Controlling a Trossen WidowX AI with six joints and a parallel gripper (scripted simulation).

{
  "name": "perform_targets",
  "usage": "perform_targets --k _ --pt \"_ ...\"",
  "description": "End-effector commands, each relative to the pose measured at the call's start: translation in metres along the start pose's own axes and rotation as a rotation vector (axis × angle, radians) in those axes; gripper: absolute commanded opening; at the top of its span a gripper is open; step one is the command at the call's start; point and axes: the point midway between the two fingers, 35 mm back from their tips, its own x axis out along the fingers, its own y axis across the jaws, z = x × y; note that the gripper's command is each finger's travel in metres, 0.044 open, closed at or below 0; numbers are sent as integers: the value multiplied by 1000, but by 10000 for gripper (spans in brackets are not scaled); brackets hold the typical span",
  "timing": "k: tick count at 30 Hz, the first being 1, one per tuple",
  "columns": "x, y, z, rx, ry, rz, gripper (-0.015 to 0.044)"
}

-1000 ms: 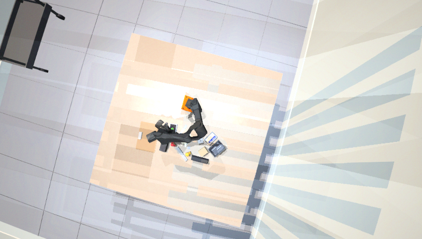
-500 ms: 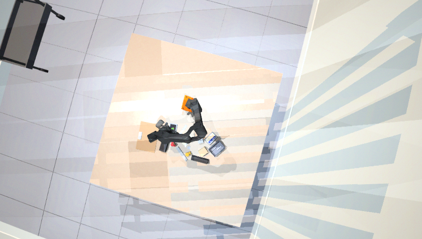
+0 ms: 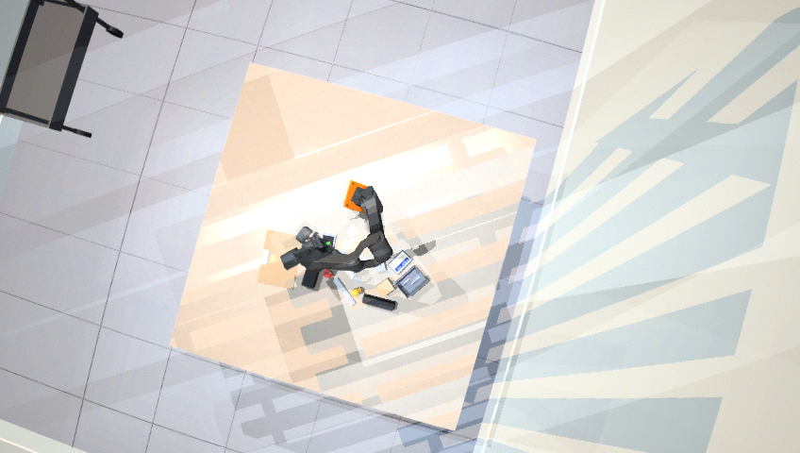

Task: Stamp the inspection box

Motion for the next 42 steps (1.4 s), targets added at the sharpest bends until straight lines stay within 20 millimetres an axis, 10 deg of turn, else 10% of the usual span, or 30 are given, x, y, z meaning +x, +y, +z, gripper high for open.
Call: perform_targets --k 1,42 --pt "2 0 0 1 -1 5 0" --pt "6 0 0 -2 -1 5 0"
